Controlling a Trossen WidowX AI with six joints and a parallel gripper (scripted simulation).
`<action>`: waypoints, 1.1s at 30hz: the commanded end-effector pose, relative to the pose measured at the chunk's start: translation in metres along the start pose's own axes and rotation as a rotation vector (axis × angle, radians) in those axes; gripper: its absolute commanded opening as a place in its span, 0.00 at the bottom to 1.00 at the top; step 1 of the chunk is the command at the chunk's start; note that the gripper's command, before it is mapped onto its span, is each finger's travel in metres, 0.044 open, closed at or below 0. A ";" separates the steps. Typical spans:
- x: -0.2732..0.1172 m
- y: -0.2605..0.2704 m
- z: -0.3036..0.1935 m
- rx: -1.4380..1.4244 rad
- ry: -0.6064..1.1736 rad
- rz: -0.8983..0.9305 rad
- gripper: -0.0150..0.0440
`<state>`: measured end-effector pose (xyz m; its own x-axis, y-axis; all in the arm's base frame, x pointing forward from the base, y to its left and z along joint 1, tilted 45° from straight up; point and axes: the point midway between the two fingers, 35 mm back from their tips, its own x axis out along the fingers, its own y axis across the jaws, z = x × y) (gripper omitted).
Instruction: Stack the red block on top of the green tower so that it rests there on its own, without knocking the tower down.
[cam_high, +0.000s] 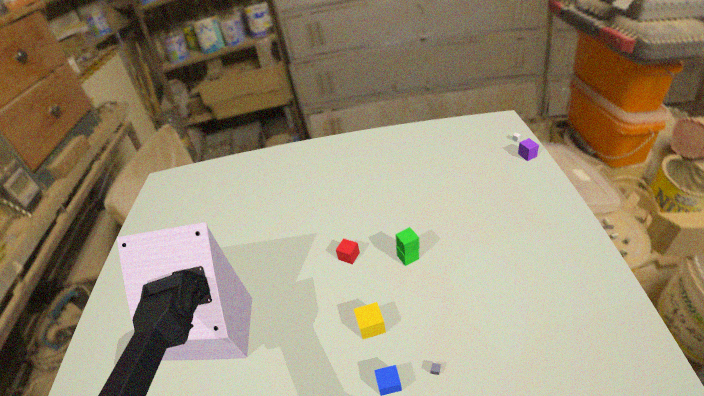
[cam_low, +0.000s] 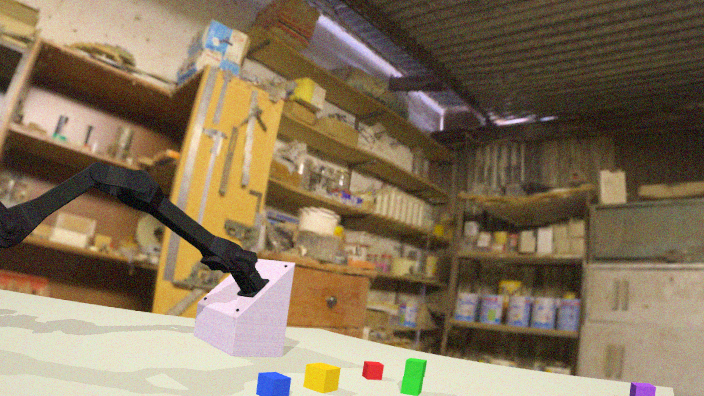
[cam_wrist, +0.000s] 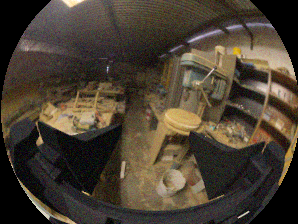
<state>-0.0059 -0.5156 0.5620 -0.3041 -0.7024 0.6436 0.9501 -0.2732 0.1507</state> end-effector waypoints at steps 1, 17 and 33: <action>0.000 0.001 -0.001 0.001 0.002 0.002 0.98; -0.100 0.157 -0.081 0.191 0.395 0.238 1.00; -0.277 0.299 -0.121 0.320 0.775 0.531 1.00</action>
<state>0.3120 -0.5023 0.3769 0.2352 -0.9636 0.1269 0.9348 0.2601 0.2417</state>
